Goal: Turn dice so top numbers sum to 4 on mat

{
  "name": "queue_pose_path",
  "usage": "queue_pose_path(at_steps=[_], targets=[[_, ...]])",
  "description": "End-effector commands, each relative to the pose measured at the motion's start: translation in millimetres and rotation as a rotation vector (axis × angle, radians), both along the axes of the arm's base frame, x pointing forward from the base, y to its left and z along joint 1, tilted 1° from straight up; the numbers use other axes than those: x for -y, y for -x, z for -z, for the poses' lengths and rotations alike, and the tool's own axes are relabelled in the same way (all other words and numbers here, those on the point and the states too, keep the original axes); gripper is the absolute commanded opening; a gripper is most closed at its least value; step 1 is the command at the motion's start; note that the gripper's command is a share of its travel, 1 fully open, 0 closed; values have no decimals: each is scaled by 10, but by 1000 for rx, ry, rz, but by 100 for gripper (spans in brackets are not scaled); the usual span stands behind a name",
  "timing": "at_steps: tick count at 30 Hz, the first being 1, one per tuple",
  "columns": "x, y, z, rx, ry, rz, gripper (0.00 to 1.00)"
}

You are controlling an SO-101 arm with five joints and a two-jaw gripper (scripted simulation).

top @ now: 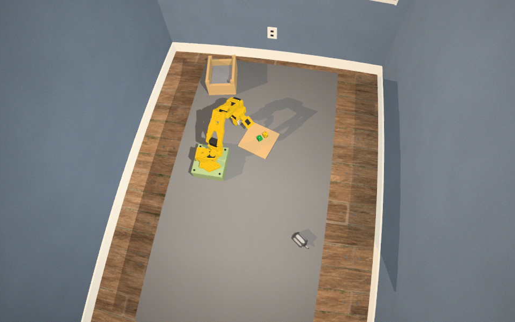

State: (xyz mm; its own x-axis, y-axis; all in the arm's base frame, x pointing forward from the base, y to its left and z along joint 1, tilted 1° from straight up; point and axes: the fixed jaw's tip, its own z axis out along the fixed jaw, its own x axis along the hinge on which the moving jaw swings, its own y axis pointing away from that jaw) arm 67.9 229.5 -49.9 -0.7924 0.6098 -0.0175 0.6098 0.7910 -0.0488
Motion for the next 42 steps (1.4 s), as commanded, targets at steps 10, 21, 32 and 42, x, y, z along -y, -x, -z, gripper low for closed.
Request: queue_pose_path(at_steps=[10, 21, 32, 42], targets=[[-2, 22, -3, 8, -21, -6, 10], [1, 24, -3, 8, -21, -6, 9], [1, 24, -3, 8, -21, -6, 0], [-1, 24, -33, 8, -21, -6, 0]])
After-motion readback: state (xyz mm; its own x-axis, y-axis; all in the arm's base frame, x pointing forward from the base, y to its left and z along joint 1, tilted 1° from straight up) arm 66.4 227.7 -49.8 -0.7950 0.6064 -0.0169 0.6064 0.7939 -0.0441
